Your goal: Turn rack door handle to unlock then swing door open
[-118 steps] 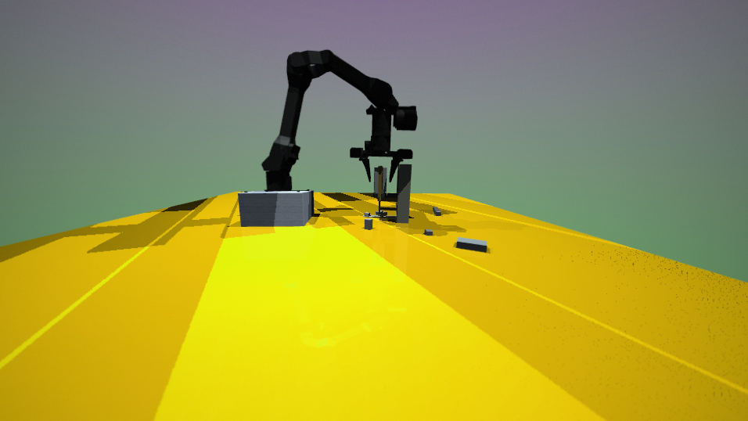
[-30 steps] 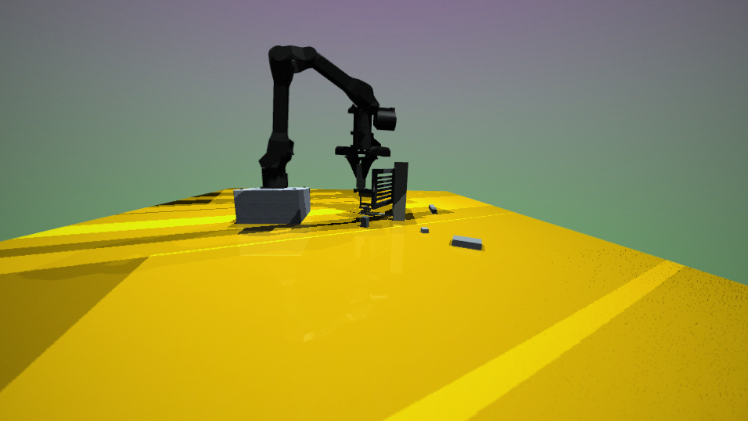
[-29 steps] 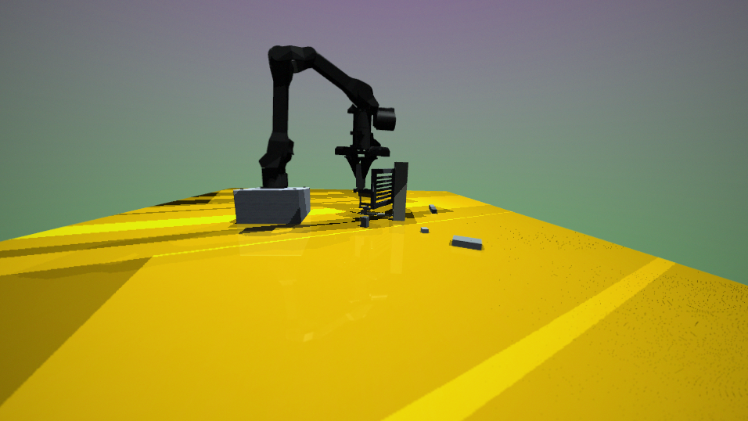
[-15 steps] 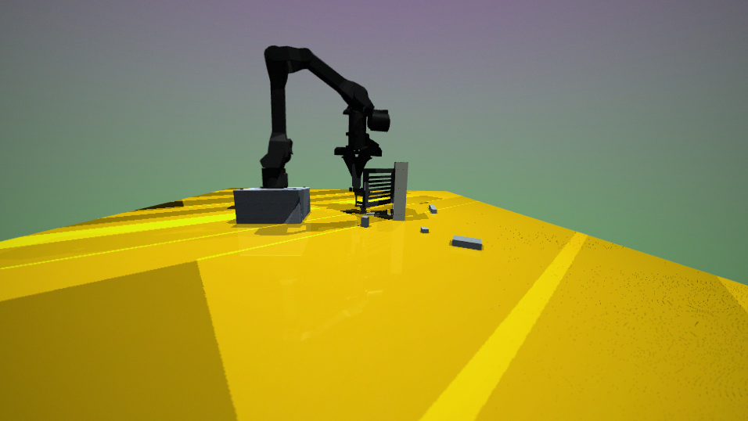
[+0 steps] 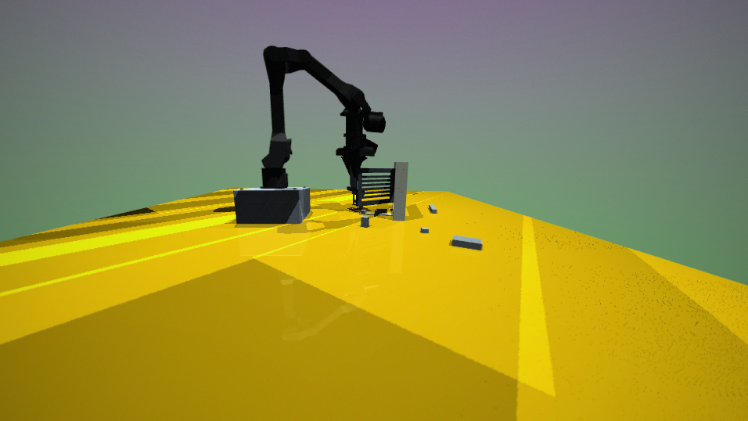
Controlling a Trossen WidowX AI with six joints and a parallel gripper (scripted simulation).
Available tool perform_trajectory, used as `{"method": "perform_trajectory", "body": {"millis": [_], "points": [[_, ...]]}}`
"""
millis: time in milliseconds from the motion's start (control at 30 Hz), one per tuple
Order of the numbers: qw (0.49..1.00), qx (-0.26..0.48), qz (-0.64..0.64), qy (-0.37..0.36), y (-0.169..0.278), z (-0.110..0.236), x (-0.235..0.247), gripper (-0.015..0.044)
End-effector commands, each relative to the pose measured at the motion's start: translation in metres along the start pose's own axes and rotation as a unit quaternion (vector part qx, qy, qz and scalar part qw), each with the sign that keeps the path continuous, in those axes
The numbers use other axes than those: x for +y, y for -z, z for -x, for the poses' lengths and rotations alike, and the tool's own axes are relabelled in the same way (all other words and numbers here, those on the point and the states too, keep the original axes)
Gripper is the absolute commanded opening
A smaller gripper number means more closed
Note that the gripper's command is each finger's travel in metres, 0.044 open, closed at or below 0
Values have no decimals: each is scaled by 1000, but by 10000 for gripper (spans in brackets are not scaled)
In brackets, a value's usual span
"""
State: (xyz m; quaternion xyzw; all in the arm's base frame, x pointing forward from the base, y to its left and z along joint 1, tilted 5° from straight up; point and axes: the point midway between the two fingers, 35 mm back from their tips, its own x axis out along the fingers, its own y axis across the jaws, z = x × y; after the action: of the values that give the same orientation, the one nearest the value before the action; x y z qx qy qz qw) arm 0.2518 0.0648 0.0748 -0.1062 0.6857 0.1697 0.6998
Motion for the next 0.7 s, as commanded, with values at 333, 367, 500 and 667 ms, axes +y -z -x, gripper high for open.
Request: {"method": "perform_trajectory", "body": {"millis": [333, 367, 500, 667], "points": [[994, -4, -112, 4, -9, 1, 23, 27], [993, -4, -118, 4, -10, 1, 24, 27], [989, -4, -146, 4, -13, 1, 32, 27], [984, -5, -181, 3, -18, 1, 41, 27]]}}
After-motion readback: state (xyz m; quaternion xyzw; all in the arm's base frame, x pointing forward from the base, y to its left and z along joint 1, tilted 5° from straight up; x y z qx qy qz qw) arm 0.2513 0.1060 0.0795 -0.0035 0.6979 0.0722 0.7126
